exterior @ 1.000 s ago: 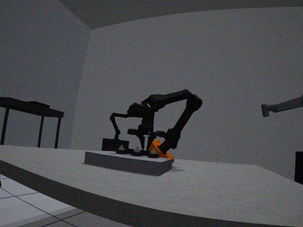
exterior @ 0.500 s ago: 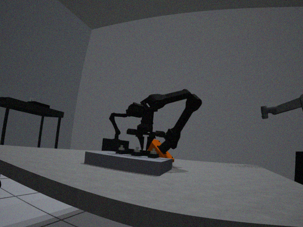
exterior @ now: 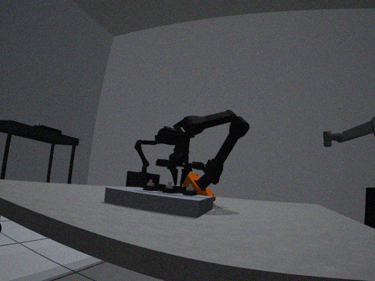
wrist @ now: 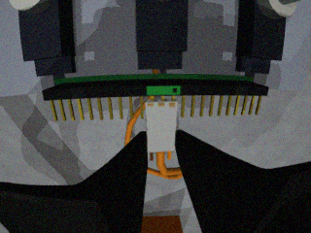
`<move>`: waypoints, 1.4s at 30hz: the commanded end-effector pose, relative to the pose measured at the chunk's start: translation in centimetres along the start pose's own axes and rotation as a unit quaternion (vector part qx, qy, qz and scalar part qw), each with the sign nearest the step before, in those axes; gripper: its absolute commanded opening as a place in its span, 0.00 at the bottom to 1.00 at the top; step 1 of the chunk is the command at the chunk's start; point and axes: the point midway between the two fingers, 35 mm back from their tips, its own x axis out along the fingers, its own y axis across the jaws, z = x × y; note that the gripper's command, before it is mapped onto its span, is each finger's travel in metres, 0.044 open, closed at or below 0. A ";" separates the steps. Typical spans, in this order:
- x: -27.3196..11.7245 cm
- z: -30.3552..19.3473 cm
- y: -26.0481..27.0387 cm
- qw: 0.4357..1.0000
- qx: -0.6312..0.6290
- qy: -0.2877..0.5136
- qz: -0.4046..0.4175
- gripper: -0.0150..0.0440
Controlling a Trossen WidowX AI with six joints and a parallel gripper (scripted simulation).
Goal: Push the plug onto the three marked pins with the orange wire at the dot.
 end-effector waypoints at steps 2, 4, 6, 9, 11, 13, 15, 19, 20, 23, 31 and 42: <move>-0.1 0.5 0.1 1.000 0.001 -0.003 0.001 0.25; -0.1 0.6 0.1 1.000 0.001 -0.003 0.001 0.25; -0.1 0.7 0.1 1.000 0.001 -0.003 0.001 0.25; 0.2 0.3 -0.1 1.000 0.001 -0.003 0.001 0.39; 0.2 0.3 -0.1 1.000 0.001 -0.003 0.001 0.48; 0.2 0.3 -0.1 1.000 0.001 -0.003 0.001 0.57; 0.0 0.4 -0.1 1.000 0.001 -0.003 0.001 0.65; -2.9 0.5 -0.2 1.000 0.002 -0.003 0.000 0.83; -3.9 0.4 -0.2 1.000 0.002 -0.003 0.000 0.88; -5.8 0.3 -0.2 1.000 0.002 -0.003 0.000 1.00; -5.8 0.3 -0.2 1.000 0.002 -0.003 0.000 1.00; -5.8 0.3 -0.2 1.000 0.002 -0.003 0.000 1.00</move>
